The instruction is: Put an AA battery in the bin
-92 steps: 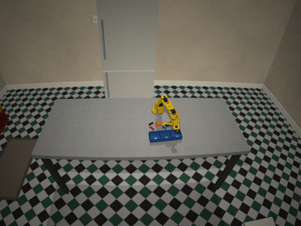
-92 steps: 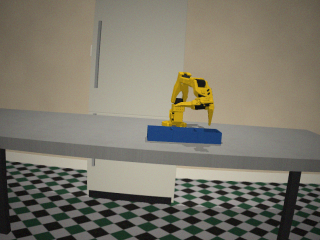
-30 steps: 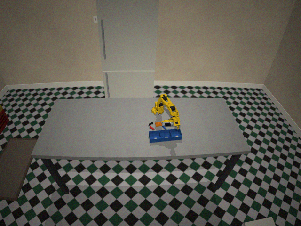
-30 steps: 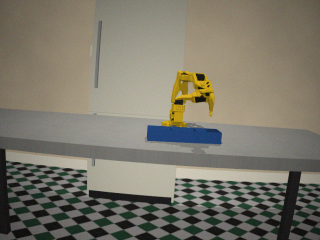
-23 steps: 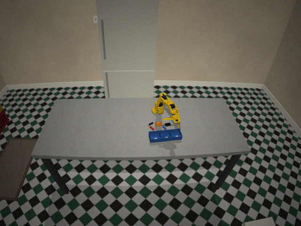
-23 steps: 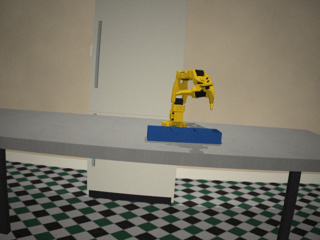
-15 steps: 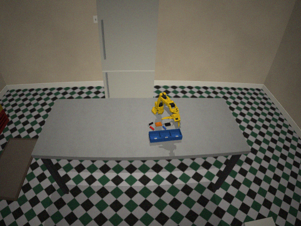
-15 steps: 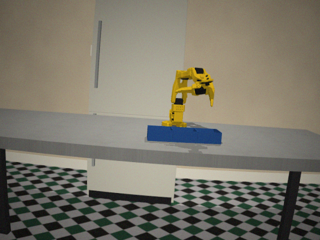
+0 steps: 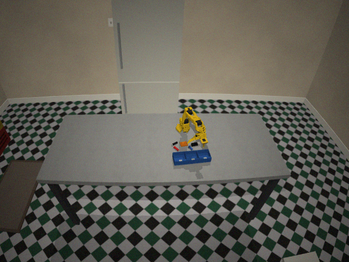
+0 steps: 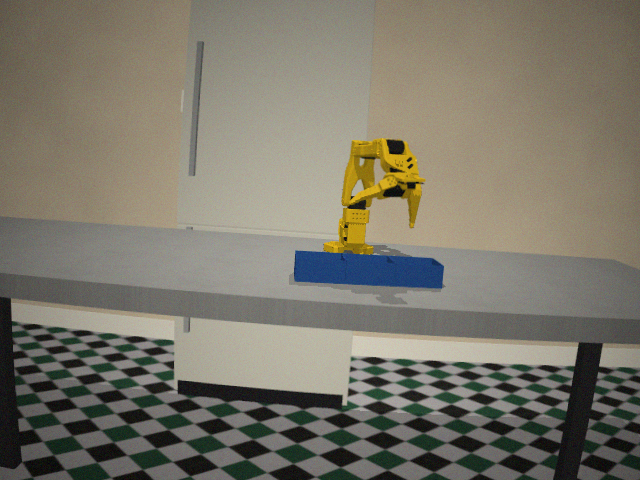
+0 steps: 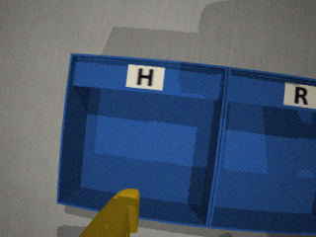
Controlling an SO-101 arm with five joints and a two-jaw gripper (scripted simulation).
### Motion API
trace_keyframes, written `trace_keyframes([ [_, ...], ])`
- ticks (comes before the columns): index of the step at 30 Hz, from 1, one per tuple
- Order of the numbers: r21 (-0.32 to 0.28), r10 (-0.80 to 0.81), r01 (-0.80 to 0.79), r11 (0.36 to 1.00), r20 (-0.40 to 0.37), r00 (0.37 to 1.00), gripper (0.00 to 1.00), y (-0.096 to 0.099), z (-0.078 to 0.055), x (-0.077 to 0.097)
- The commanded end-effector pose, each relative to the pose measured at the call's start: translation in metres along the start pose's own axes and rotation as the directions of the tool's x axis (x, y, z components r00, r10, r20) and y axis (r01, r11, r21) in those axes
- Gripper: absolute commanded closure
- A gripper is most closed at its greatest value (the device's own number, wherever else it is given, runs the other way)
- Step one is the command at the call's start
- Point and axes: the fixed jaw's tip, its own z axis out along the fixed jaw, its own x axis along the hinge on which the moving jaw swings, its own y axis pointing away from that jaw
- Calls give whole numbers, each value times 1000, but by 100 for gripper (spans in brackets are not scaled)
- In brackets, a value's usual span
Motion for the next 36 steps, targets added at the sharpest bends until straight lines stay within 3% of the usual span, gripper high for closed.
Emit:
trace_keyframes([
  [1,19,-117,120,993,-99,988,39,-14,-9,20],
  [3,19,-117,120,993,-99,988,39,-14,-9,20],
  [8,-18,-253,260,965,-312,916,62,-29,-11,60],
  [13,-77,-329,328,941,-426,843,76,-36,-16,84],
  [36,-91,-344,340,936,-447,826,79,-37,-18,89],
])
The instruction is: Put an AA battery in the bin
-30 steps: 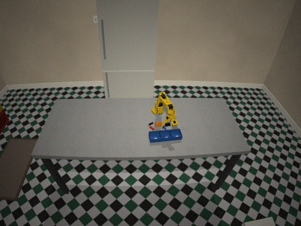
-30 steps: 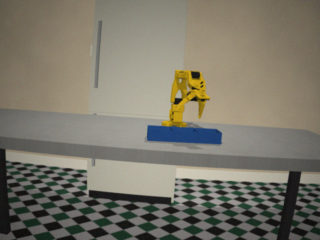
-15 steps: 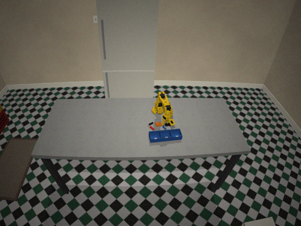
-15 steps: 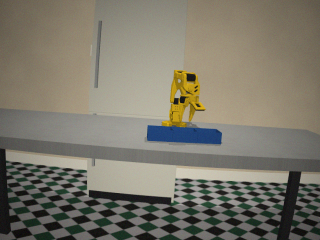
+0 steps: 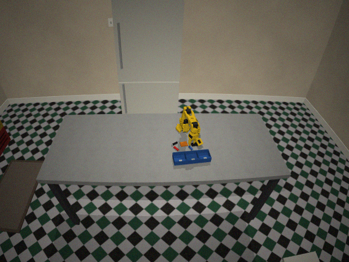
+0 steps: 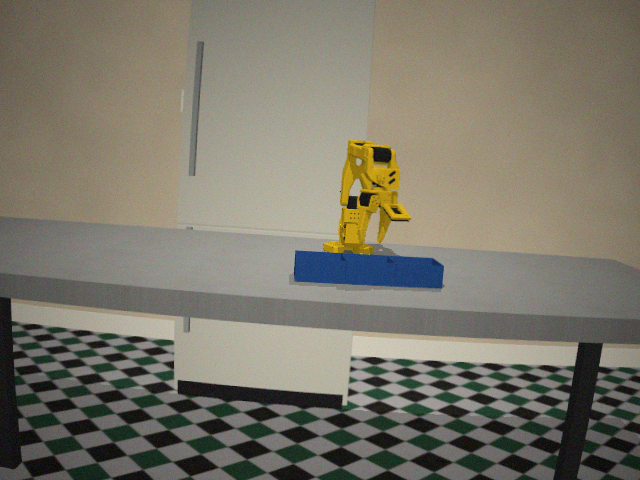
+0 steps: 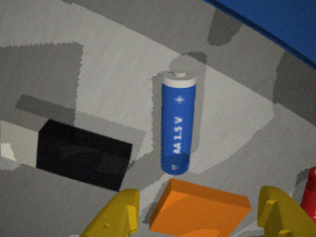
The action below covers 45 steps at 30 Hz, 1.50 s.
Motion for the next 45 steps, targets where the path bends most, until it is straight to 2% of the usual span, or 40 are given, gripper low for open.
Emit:
trace_keyframes([
  [1,11,-3,3,1000,35,999,79,-2,-8,-1],
  [2,2,-9,9,1000,7,1000,79,-5,-5,4],
  [26,2,-9,9,1000,7,1000,79,-5,-3,3],
  [35,2,-9,9,1000,7,1000,79,-5,5,2],
  [45,2,-9,9,1000,7,1000,79,-5,25,2],
])
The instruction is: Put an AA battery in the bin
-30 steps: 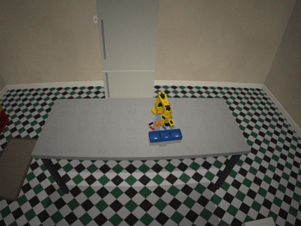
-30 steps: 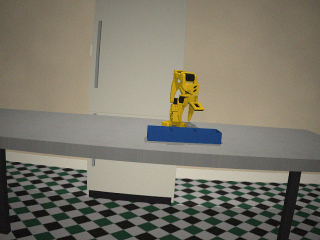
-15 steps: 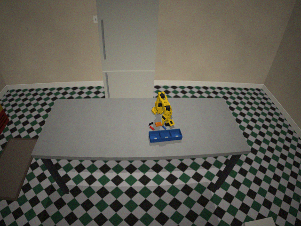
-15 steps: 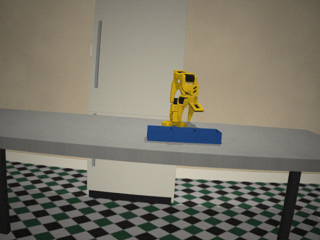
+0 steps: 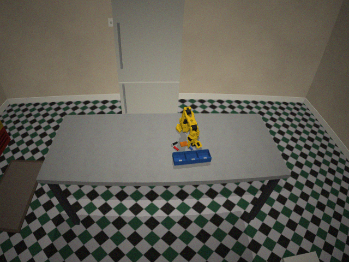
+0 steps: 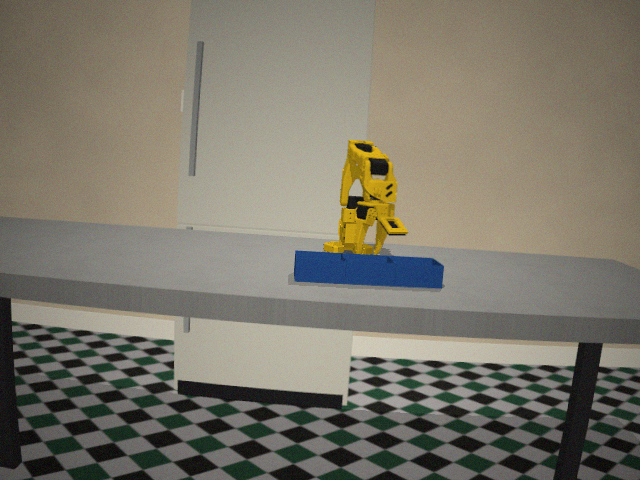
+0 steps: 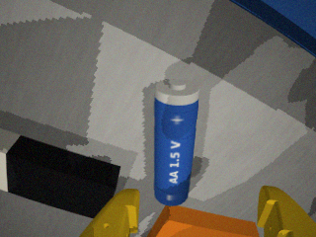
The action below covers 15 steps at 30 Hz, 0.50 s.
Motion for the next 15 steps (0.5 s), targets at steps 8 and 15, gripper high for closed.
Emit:
trace_keyframes([
  [8,10,-3,3,1000,30,1000,79,-3,12,-3],
  [15,10,-3,3,1000,30,1000,79,-2,19,-2],
])
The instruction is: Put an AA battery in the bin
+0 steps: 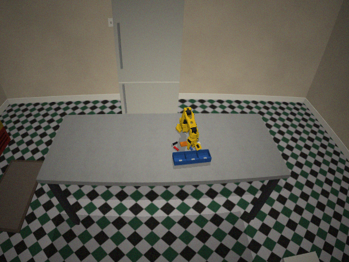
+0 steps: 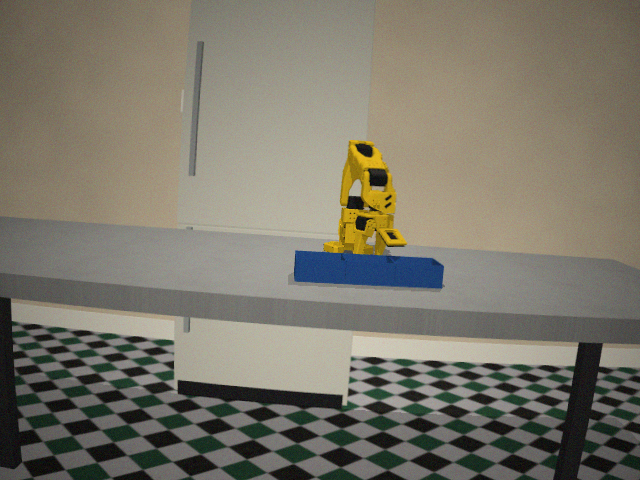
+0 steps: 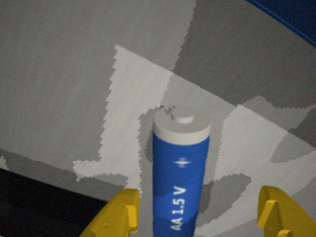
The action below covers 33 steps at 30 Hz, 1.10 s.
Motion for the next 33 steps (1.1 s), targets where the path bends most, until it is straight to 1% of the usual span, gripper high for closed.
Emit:
trace_keyframes([
  [1,8,-3,3,1000,27,1000,79,-3,-1,-3],
  [9,8,-3,3,1000,27,1000,79,-3,0,-2],
  [10,3,-3,3,1000,13,1000,79,-2,5,-1],
  [33,3,-3,3,1000,13,1000,79,-2,5,-1],
])
